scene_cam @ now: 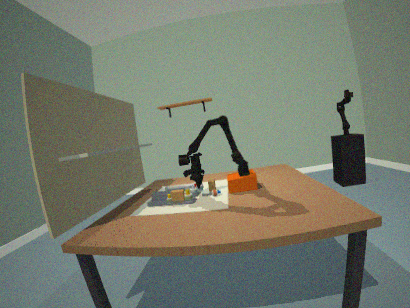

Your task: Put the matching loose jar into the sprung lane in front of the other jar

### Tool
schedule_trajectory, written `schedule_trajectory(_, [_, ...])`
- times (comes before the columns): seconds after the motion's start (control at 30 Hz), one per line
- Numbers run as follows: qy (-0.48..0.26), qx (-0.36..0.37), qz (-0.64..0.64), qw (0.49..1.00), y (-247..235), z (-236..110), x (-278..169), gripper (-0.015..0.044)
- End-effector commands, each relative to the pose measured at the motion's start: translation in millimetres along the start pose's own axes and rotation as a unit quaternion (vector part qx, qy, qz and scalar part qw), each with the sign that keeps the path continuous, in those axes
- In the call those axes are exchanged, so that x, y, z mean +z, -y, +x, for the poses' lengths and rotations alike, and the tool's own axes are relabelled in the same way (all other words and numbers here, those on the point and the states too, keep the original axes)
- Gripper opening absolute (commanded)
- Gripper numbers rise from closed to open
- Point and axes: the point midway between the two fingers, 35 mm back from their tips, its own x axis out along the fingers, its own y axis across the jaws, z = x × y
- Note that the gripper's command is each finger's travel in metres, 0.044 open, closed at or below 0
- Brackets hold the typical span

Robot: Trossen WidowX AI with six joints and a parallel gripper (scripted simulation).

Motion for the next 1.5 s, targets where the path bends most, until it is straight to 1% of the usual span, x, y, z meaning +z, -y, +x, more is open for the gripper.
schedule_trajectory(0.0, [0.003, -0.002, 0.001, 1.000, 0.6, 1.3, 4.7, 0.0000])
schedule_trajectory(1.47, [0.003, -0.002, 0.001, 1.000, 0.8, 2.0, 21.5, 0.0000])
